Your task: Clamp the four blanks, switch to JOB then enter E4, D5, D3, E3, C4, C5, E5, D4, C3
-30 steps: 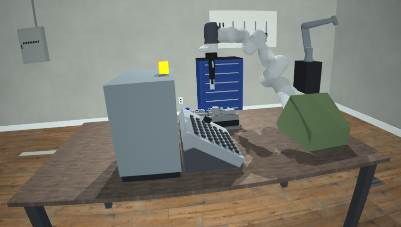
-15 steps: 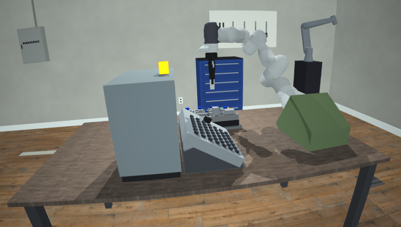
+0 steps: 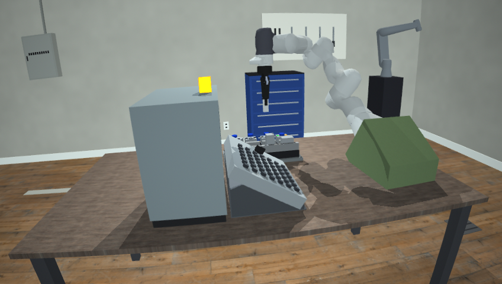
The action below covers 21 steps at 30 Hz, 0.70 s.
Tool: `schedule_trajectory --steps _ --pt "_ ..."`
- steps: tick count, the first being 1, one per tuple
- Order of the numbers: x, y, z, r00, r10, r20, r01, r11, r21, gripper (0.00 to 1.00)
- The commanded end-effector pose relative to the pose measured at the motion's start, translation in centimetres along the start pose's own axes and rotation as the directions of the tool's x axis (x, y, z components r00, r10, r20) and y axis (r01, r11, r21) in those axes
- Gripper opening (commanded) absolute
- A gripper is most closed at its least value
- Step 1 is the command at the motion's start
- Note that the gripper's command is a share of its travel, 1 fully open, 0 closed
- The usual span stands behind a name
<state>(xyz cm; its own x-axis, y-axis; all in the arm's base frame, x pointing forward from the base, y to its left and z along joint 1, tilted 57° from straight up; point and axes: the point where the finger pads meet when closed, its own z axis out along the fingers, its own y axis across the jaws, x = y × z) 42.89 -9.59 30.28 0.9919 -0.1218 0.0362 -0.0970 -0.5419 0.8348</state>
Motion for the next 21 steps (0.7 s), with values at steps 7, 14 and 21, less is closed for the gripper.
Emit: schedule_trajectory --steps 7,14,21 --pt "0.0 0.3 0.9 1.0 -0.005 0.001 0.005 1.0 -0.005 0.0" --pt "0.0 0.3 1.8 1.0 -0.005 0.001 0.005 1.0 -0.005 0.0" --pt "0.0 0.3 3.6 1.0 -0.005 0.001 0.005 1.0 -0.005 0.0"
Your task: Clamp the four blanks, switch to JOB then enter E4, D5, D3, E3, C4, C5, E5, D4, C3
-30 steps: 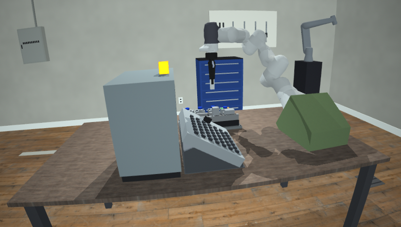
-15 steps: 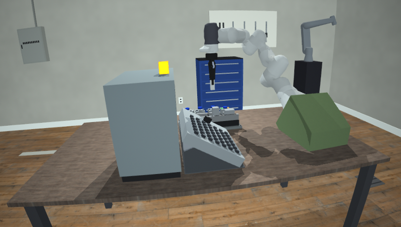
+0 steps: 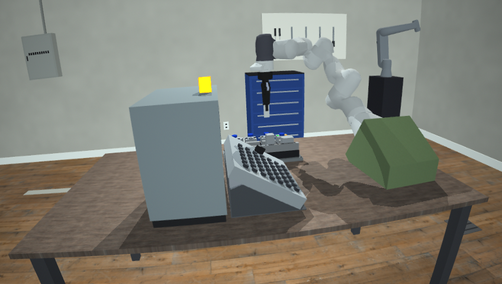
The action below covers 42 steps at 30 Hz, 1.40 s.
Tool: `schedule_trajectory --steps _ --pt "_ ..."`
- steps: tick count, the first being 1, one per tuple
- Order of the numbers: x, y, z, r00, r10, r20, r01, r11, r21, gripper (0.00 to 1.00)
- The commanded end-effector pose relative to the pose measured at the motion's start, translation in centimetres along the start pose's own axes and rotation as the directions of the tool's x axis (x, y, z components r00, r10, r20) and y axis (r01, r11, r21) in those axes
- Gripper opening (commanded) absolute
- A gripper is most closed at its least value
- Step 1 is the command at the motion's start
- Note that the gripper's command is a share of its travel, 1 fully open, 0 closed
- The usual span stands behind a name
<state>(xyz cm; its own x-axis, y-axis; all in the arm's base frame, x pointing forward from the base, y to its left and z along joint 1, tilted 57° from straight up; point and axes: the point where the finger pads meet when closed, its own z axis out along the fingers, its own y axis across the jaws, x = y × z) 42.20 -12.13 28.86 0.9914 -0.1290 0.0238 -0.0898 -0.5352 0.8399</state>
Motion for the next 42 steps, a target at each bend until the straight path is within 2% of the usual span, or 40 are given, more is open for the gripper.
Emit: schedule_trajectory --steps 1,4,6,21,31,42 --pt "0.4 0.0 1.0 1.0 0.001 -0.012 -0.001 1.0 0.004 0.0" --pt "0.4 0.0 2.0 1.0 0.001 -0.012 -0.001 1.0 0.004 0.0" --pt "0.4 0.0 2.0 1.0 0.001 -0.012 -0.001 1.0 0.004 0.0" --pt "0.5 0.0 6.8 1.0 0.001 -0.012 -0.001 1.0 0.004 0.0" --pt "0.5 0.0 7.9 1.0 0.001 -0.012 -0.001 1.0 0.004 0.0" --pt "0.5 0.0 8.1 1.0 0.001 -0.012 -0.001 1.0 0.004 0.0"
